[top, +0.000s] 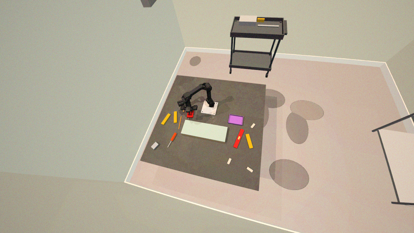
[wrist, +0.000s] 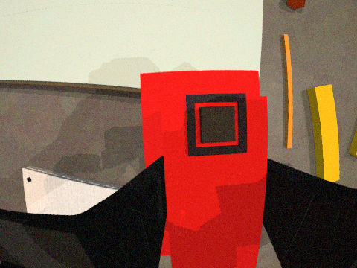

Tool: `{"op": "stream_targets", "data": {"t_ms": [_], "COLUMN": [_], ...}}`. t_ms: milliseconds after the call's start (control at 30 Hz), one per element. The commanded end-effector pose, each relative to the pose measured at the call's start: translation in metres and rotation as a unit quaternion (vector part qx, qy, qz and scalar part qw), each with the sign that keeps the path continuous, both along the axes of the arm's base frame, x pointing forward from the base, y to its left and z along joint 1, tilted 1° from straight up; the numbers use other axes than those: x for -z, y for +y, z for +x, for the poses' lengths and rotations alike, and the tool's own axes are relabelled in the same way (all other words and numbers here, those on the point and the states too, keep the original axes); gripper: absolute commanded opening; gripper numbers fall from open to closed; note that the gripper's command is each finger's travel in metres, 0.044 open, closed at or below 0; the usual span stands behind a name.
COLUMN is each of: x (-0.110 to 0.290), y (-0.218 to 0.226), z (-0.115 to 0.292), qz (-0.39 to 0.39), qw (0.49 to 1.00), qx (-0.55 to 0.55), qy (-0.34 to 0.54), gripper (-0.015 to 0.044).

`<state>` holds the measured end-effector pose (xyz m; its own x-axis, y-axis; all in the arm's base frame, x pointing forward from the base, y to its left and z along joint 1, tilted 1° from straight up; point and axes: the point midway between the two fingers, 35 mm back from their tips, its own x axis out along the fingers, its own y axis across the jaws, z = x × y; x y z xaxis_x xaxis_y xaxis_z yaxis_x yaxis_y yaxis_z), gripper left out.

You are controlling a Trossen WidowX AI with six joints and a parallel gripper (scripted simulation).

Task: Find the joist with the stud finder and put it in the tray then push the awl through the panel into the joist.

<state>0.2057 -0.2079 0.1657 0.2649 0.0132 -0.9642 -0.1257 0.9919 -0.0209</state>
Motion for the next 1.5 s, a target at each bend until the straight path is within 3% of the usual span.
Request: {"op": "stream_targets", "data": {"t_ms": [0,733,1467], "x": [-0.002,-0.003,0.022], "y": [-0.007,-0.017,-0.018], "z": [0.019,0.137,0.14], "qz": [-0.001,0.001,0.001], "qw": [1.0,0.996,0.996], "qx": [0.014,0.084,0.085], "qy": [0.001,-0.013,-0.013], "gripper": [0.0,0.0,0.0]}}
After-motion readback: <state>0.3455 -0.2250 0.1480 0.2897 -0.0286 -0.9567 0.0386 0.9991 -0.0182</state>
